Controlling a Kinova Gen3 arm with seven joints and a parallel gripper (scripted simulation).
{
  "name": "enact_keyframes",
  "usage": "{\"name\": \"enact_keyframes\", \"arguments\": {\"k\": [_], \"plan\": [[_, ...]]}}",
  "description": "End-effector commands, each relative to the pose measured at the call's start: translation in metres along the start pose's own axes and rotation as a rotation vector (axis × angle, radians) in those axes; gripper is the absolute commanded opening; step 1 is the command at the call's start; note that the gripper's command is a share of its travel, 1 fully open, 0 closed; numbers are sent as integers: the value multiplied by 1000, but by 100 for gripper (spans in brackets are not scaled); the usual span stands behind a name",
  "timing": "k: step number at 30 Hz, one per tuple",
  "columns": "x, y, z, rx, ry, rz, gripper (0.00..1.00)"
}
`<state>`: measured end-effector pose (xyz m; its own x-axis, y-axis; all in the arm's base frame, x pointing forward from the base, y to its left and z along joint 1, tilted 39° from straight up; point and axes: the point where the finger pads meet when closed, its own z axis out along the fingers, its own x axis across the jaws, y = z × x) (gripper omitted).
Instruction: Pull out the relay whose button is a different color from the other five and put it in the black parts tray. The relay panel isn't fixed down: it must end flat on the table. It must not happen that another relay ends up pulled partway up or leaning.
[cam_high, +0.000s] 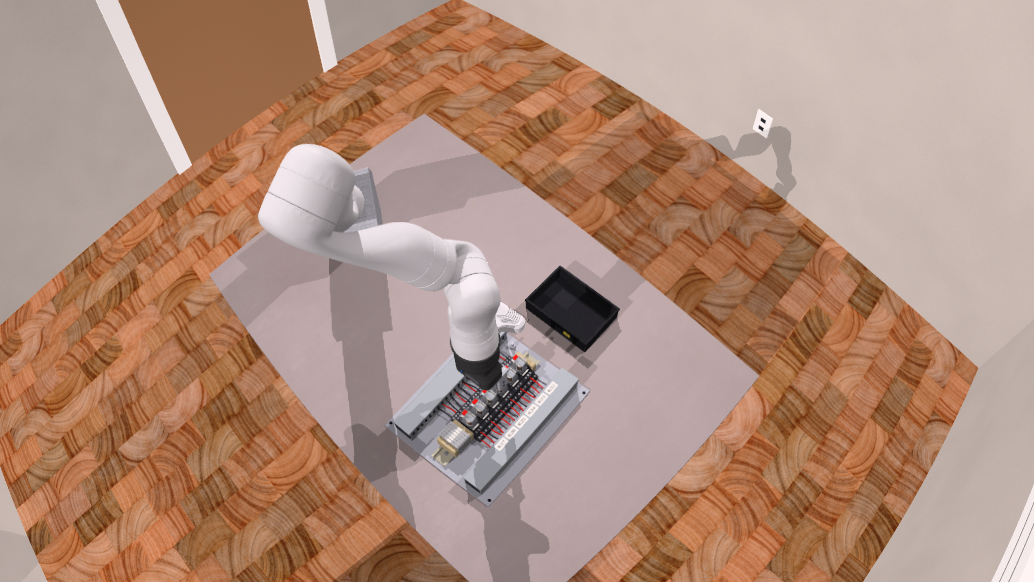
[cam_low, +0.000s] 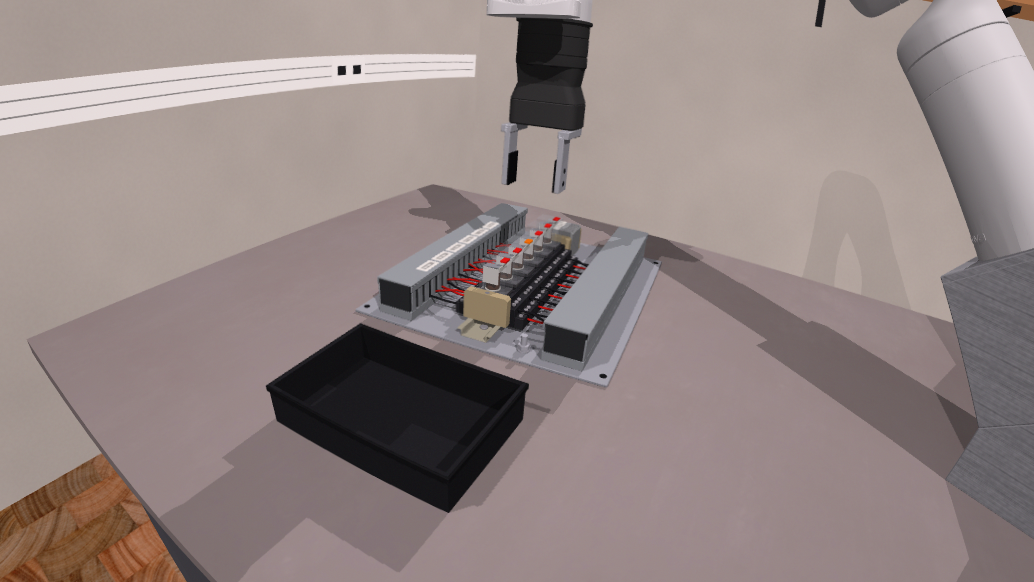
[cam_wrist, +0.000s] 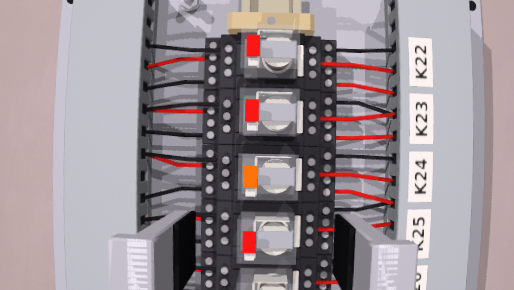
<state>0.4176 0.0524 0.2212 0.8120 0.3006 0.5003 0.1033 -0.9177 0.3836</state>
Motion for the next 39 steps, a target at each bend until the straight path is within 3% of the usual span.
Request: {"name": "enact_keyframes", "arguments": {"k": [1, 7, 39], "plan": [[0, -10, 3, 0, 1, 0, 98], [1, -21, 5, 0, 1, 0, 98], [1, -21, 5, 0, 1, 0, 98]]}}
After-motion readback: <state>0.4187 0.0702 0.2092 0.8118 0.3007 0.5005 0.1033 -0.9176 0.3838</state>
